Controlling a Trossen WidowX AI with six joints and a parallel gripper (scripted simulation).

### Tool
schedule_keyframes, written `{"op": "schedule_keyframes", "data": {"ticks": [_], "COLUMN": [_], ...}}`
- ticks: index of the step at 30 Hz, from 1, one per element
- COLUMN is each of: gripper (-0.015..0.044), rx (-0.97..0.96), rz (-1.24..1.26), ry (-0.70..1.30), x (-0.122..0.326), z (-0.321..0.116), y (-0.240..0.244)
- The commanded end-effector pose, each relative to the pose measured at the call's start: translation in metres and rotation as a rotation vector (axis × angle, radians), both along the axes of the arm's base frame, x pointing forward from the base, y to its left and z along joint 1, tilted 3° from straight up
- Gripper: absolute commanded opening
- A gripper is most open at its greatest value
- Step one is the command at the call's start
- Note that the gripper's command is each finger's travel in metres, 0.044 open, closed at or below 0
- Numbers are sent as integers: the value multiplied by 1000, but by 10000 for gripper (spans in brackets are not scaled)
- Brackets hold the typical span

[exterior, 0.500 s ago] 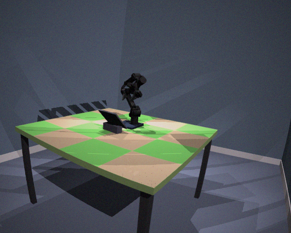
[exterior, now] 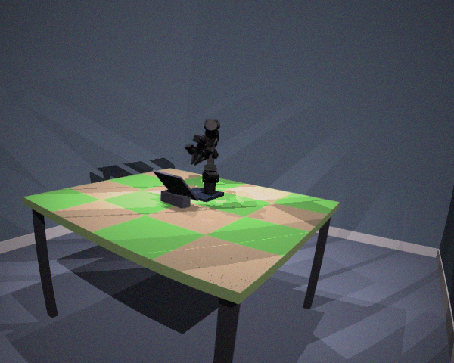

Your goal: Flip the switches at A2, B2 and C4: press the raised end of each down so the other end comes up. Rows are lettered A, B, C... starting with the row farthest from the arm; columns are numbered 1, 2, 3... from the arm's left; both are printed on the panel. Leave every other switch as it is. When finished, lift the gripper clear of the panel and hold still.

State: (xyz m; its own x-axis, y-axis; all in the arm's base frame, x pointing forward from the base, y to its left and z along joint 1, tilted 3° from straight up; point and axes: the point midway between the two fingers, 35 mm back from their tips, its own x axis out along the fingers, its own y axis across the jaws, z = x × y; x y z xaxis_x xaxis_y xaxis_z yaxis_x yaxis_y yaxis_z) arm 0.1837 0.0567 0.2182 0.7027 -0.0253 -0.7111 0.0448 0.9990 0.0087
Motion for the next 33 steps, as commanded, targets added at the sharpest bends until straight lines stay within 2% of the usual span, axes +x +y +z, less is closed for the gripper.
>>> {"op": "schedule_keyframes", "data": {"ticks": [1,10,14,33], "gripper": [0,0,0,0], "rx": [-20,-30,-29,-30], "rz": [9,13,12,12], "ry": [-24,-39,-18,-19], "x": [36,50,74,87], "z": [-9,-12,-33,-45], "y": [-8,-13,-15,-16]}}
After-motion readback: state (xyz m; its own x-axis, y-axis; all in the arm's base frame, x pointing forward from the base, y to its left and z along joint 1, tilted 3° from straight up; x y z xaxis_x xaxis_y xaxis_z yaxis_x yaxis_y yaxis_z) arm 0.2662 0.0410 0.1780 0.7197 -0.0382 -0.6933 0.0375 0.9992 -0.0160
